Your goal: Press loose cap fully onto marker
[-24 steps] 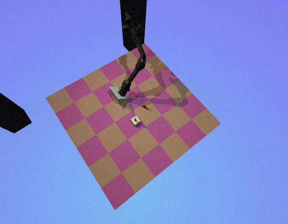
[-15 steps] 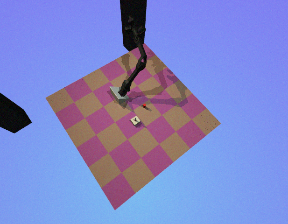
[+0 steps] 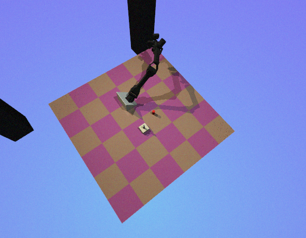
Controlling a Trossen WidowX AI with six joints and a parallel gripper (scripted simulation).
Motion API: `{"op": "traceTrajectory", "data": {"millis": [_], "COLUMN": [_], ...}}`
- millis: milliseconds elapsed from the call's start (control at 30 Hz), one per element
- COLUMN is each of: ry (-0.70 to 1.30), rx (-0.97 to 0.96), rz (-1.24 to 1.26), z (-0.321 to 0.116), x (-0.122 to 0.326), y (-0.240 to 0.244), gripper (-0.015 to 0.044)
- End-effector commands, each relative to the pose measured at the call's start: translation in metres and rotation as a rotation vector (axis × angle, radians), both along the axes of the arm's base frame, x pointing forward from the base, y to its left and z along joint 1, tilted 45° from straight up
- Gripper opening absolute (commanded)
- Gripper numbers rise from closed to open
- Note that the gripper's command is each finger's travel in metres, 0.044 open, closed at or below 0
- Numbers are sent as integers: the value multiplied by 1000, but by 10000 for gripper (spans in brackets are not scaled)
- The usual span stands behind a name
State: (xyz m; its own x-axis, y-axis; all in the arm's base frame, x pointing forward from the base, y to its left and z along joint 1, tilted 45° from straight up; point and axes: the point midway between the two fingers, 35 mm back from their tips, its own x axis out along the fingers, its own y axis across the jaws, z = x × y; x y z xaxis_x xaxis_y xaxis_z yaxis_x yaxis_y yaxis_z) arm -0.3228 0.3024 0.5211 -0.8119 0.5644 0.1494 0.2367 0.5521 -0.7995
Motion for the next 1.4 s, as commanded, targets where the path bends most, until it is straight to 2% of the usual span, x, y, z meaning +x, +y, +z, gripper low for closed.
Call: {"op": "traceTrajectory", "data": {"millis": [0, 333, 633, 1000, 1167, 1367], "ry": [55, 283, 624, 1162, 1468, 1966], "rx": [-164, -504, -751, -971, -1100, -1239], "rz": [-135, -475, -791, -1129, -1248, -1345], "z": [-16, -55, -93, -152, -196, -255], "x": [58, 211, 359, 518, 568, 610], "y": [45, 111, 112, 49, 5, -64], "gripper": [233, 233, 233, 233, 233, 233]}}
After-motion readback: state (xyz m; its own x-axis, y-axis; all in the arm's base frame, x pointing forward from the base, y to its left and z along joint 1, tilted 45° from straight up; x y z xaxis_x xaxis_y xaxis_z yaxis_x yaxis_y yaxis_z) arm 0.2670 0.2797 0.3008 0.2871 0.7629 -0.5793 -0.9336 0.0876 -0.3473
